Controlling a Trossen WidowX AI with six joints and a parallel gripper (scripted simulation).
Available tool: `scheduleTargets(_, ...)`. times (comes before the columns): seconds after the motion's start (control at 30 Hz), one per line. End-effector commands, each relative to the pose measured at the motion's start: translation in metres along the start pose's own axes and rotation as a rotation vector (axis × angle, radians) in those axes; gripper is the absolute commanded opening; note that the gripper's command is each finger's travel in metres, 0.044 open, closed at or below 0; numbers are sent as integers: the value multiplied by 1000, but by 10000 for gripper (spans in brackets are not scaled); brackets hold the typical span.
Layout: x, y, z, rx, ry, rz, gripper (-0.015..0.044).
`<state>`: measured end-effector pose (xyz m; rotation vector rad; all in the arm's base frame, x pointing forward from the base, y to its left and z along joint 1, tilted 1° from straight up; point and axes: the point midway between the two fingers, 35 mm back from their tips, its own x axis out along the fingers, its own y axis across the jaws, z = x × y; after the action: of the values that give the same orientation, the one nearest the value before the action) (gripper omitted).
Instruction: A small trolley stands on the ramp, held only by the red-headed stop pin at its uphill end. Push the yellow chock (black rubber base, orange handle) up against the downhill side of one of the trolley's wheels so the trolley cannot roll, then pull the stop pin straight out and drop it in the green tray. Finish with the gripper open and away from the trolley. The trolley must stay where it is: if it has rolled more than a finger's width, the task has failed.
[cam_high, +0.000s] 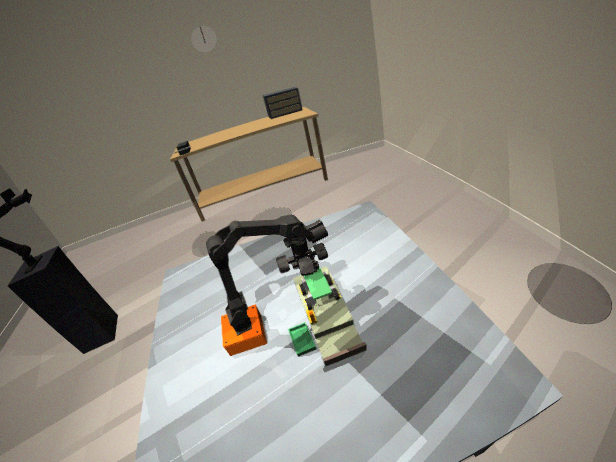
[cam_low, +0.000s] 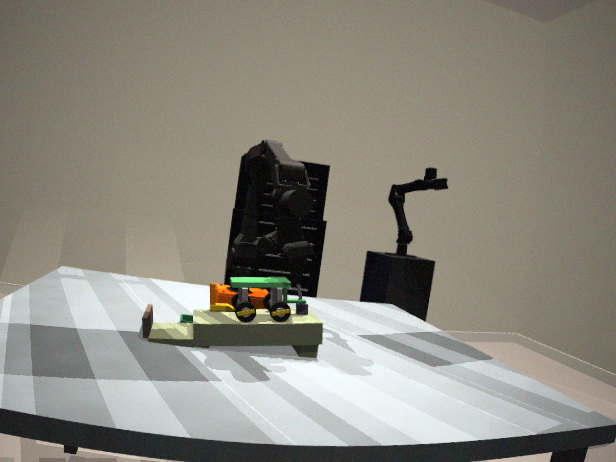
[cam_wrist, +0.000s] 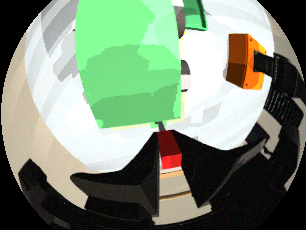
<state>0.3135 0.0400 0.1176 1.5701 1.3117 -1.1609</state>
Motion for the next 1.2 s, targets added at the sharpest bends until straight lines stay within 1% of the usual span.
scheduleTargets(0.0,-5,0,-2,-8,7,3,0)
scheduleTargets(0.8,-17,1,-8,-8,7,3,0)
scheduleTargets(1.17,-13,0,-25,-8,8,3,0)
